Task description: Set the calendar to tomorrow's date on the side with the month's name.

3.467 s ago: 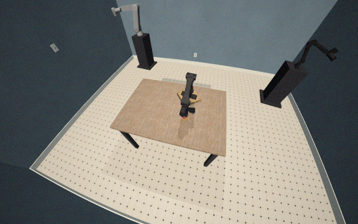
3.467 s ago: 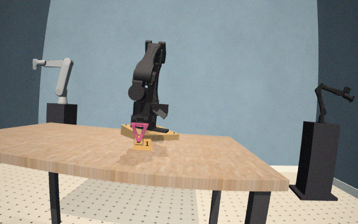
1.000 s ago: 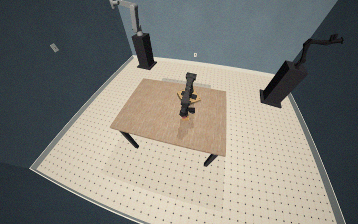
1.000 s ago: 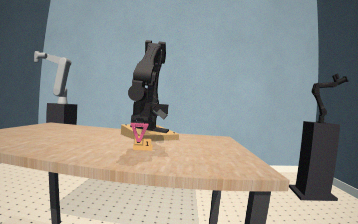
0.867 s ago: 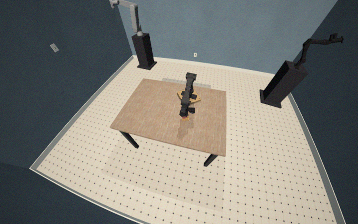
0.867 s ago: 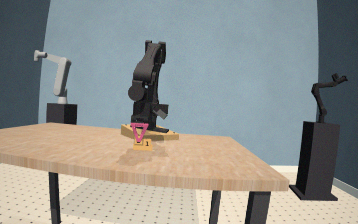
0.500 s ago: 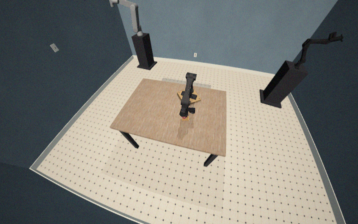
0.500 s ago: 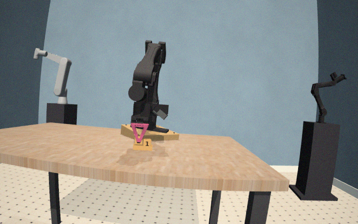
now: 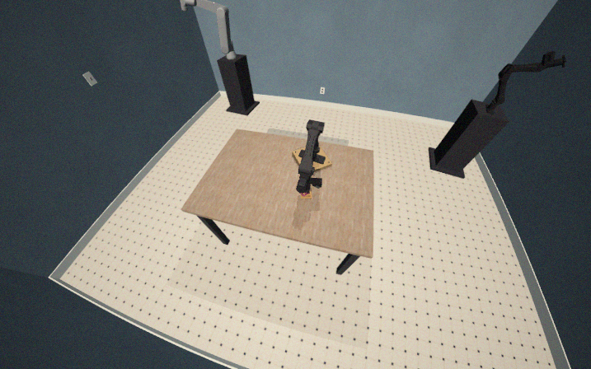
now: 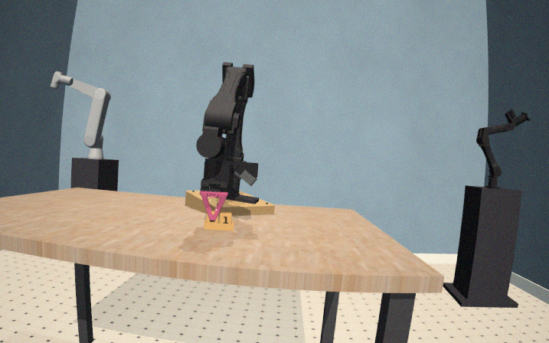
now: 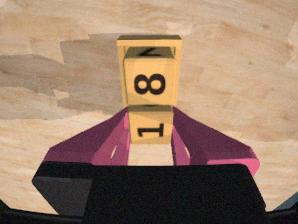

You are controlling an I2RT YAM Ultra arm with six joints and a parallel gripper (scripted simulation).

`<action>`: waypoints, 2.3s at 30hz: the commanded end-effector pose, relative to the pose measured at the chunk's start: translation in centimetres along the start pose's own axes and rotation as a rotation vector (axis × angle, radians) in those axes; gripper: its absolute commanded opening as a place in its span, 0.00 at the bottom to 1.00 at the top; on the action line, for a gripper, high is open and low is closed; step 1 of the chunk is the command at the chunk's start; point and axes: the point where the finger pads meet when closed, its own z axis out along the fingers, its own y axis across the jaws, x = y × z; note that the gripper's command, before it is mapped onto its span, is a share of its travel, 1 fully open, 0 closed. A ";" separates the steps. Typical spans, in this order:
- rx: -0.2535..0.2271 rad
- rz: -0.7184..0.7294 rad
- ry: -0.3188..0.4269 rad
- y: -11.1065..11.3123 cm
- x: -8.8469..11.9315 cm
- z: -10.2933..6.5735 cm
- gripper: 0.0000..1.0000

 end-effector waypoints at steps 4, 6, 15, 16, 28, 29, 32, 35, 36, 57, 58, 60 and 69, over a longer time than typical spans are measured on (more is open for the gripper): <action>-0.015 -0.005 -0.009 0.4 -0.5 0.4 0.26; -0.001 -0.006 -0.006 -0.2 -0.4 0.3 0.26; -0.013 -0.001 -0.008 0.2 -0.3 0.6 0.26; -0.013 -0.001 -0.008 0.2 -0.3 0.6 0.26; -0.013 -0.001 -0.008 0.2 -0.3 0.6 0.26; -0.013 -0.001 -0.008 0.2 -0.3 0.6 0.26; -0.013 -0.001 -0.008 0.2 -0.3 0.6 0.26; -0.013 -0.001 -0.008 0.2 -0.3 0.6 0.26; -0.013 -0.001 -0.008 0.2 -0.3 0.6 0.26; 0.011 -0.003 -0.004 -0.7 -0.2 0.2 0.26; 0.010 -0.003 -0.004 -0.7 -0.2 0.2 0.26; 0.008 -0.003 -0.004 -0.7 -0.2 0.2 0.26; 0.008 -0.003 -0.004 -0.7 -0.2 0.2 0.26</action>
